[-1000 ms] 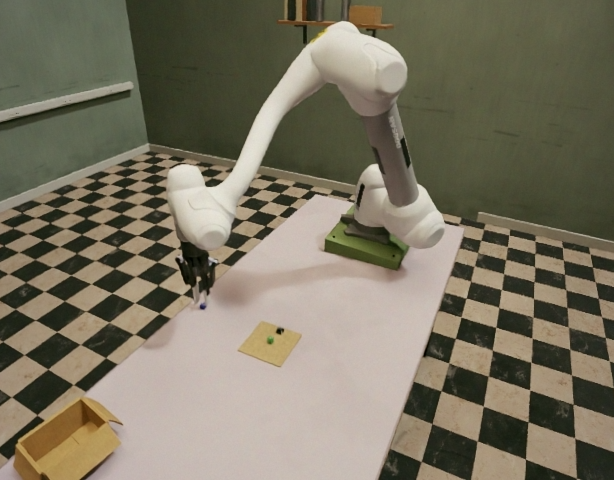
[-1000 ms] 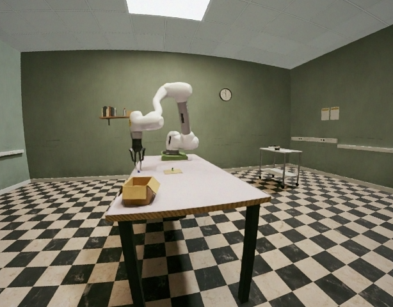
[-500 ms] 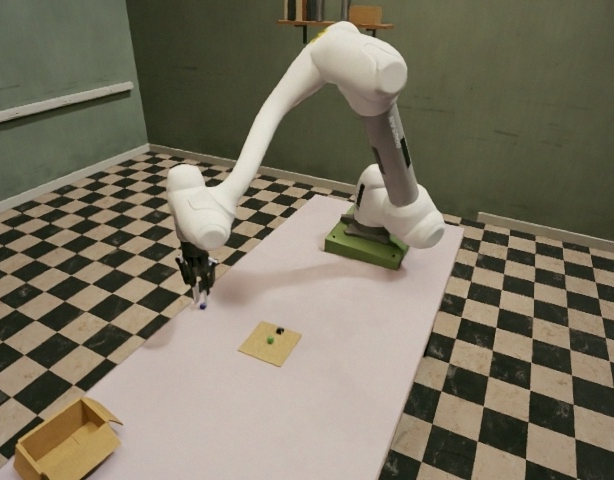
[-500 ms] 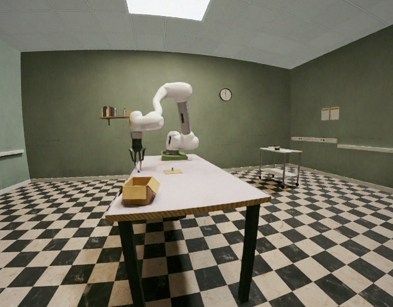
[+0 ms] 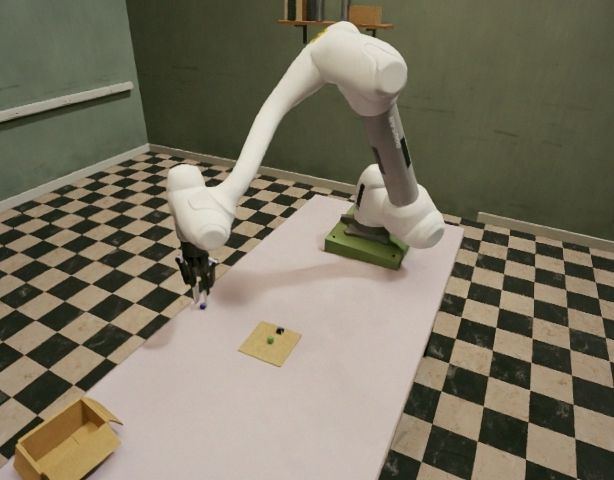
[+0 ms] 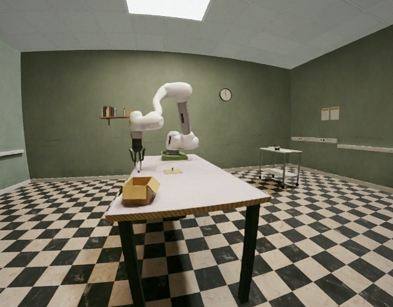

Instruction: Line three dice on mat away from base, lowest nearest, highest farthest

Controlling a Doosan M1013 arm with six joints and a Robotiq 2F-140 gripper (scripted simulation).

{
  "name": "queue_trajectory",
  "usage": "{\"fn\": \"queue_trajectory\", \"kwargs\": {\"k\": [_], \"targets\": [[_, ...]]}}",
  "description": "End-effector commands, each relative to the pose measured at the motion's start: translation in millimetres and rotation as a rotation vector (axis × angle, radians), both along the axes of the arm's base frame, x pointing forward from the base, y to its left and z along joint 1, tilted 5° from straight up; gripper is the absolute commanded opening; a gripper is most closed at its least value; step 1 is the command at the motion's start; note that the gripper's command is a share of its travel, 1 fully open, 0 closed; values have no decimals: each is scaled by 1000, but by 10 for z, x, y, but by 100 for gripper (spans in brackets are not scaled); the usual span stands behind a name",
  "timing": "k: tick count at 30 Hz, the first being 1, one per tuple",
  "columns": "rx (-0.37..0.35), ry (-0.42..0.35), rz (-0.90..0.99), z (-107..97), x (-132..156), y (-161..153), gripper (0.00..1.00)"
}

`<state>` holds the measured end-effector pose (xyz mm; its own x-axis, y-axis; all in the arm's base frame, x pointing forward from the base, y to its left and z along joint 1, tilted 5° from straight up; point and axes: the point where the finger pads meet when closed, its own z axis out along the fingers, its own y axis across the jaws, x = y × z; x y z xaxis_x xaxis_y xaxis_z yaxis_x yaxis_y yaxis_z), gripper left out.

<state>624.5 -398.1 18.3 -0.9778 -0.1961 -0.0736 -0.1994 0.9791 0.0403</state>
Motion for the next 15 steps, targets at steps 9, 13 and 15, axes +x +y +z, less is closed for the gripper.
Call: {"fn": "queue_trajectory", "kwargs": {"k": [9, 13, 15], "targets": [[-1, -1, 0, 5, 5, -3, 27], [-1, -1, 0, -17, 6, -1, 27], [-1, -1, 0, -37, 7, 0, 27]]}}
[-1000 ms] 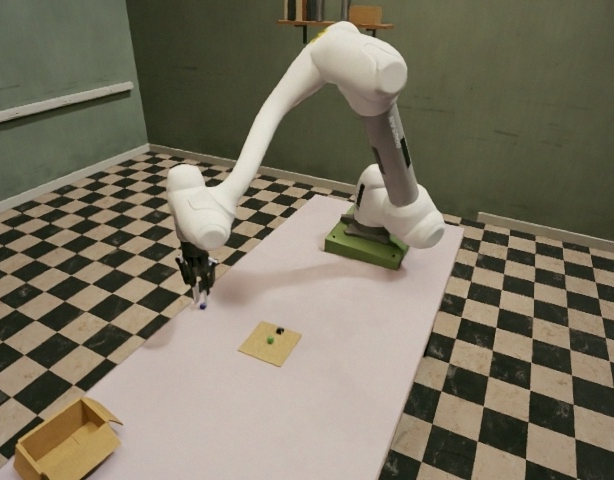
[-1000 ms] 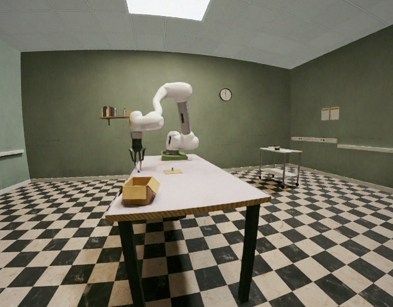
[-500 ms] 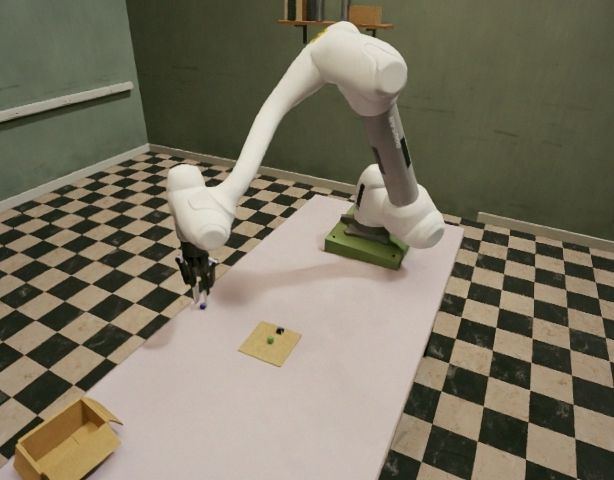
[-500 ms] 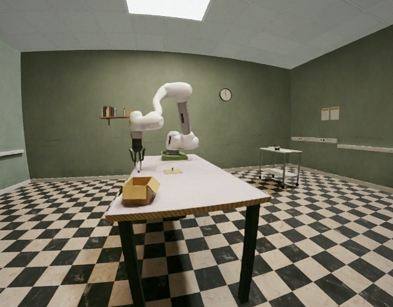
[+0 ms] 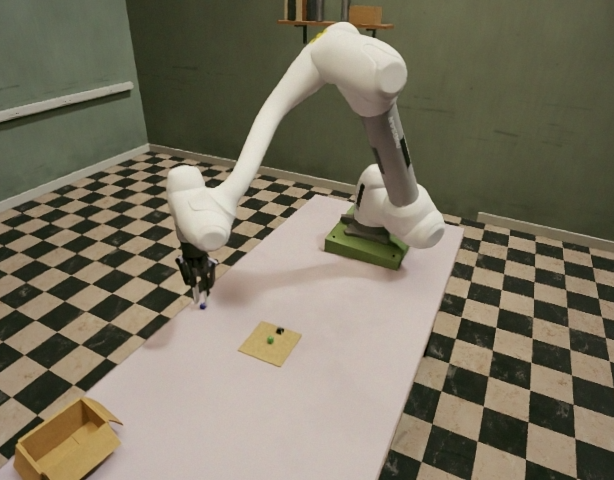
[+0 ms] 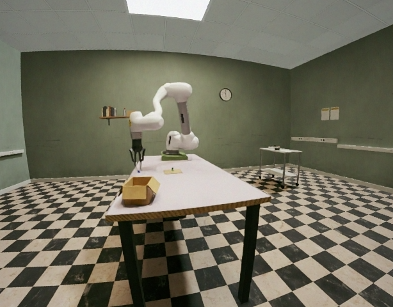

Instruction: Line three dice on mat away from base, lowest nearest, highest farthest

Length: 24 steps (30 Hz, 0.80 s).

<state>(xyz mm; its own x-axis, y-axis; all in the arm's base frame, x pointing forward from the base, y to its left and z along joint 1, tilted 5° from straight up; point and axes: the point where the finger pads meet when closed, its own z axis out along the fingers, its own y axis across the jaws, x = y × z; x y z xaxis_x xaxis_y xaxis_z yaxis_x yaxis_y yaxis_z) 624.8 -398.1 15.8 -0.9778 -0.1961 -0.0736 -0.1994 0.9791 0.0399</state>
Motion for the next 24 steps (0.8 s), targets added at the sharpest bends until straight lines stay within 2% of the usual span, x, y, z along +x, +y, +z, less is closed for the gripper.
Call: {"fn": "queue_trajectory", "kwargs": {"k": [1, 15, 24], "targets": [[0, -1, 0, -23, 5, 1, 27], [0, -1, 0, -165, 14, 9, 27], [0, -1, 0, -183, 16, 10, 27]]}}
